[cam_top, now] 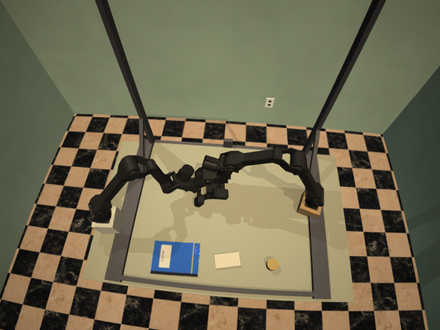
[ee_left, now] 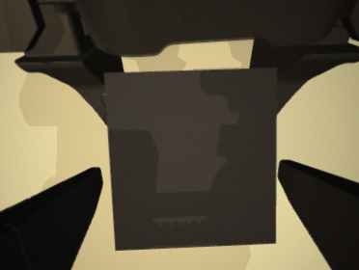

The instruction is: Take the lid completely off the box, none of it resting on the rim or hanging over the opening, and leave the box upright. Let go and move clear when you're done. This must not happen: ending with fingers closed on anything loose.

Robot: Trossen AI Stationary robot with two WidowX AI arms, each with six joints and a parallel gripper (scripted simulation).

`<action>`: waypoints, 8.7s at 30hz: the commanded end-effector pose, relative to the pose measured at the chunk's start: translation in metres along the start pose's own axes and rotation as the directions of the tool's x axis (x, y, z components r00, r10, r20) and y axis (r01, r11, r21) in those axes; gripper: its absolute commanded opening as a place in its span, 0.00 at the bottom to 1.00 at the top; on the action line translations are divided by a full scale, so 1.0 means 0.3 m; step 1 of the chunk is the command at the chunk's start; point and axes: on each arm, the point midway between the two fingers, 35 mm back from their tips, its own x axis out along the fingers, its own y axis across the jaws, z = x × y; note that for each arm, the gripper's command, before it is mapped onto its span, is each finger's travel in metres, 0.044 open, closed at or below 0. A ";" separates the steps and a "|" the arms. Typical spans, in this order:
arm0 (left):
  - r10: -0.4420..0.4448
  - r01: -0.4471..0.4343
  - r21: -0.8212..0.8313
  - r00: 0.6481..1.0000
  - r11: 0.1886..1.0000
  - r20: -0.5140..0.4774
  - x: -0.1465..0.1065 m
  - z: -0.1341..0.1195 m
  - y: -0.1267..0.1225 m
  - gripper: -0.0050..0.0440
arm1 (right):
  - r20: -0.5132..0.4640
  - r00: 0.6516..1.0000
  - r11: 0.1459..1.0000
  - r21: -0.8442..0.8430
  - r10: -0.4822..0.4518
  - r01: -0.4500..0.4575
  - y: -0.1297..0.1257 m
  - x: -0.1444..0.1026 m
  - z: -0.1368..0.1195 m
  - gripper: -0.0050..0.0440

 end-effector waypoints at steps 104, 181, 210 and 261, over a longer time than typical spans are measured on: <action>-0.003 0.003 0.003 1.000 1.000 0.000 -0.061 0.017 0.476 0.00 | 0.011 1.000 1.000 0.006 0.003 -0.003 0.009 -0.310 0.019 1.00; 0.006 -0.006 0.003 1.000 1.000 0.025 0.184 -0.024 0.653 0.64 | 0.007 1.000 1.000 0.002 0.004 -0.004 0.009 -0.302 0.013 1.00; -0.044 0.038 0.037 0.984 0.999 0.174 -0.178 -0.079 0.556 0.92 | 0.092 0.996 1.000 0.000 0.002 -0.002 -0.077 -0.427 0.151 1.00; -0.430 0.108 0.417 0.184 0.902 0.884 -1.041 -0.289 -0.142 0.92 | 0.555 0.831 1.000 0.003 -0.020 0.022 -0.536 -1.111 0.918 1.00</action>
